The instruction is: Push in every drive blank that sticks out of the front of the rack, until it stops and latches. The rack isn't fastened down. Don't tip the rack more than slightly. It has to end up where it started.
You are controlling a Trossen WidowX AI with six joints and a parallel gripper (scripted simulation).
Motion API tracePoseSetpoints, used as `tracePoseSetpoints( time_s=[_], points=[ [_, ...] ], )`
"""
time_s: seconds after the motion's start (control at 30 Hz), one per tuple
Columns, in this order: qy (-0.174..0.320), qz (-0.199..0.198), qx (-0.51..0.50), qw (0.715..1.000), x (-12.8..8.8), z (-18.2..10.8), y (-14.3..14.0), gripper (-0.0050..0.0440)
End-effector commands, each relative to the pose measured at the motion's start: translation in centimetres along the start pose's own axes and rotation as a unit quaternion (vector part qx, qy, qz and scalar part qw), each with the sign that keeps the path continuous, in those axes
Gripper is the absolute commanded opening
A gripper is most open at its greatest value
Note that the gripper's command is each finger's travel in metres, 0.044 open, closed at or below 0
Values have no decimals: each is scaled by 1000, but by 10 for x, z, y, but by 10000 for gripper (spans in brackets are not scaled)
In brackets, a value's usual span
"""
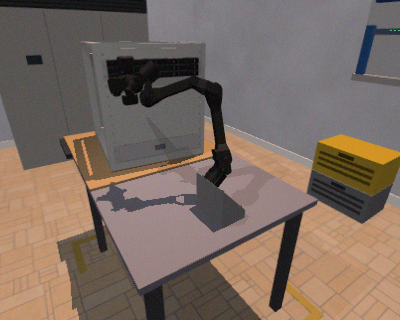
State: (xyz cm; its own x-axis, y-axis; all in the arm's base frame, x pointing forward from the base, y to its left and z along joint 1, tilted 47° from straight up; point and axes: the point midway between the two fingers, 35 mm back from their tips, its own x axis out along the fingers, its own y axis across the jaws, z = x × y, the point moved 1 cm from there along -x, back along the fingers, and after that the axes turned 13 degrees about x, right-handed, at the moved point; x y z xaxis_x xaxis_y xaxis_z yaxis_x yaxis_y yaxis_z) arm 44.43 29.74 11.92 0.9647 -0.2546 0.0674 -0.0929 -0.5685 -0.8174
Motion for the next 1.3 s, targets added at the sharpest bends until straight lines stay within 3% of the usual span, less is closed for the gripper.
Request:
tracePoseSetpoints(
  time_s=[0.0,0.2,0.6,0.83,1.27],
  points=[
    [5,-4,10,1000,0,-11,-13,-50],
    [5,-4,10,1000,-1,-22,-21,-50],
    [5,-4,10,1000,-6,-81,-69,-50],
    [5,-4,10,1000,-7,-100,-84,-50],
    [5,-4,10,1000,-1,-107,-90,-50]
  ],
)
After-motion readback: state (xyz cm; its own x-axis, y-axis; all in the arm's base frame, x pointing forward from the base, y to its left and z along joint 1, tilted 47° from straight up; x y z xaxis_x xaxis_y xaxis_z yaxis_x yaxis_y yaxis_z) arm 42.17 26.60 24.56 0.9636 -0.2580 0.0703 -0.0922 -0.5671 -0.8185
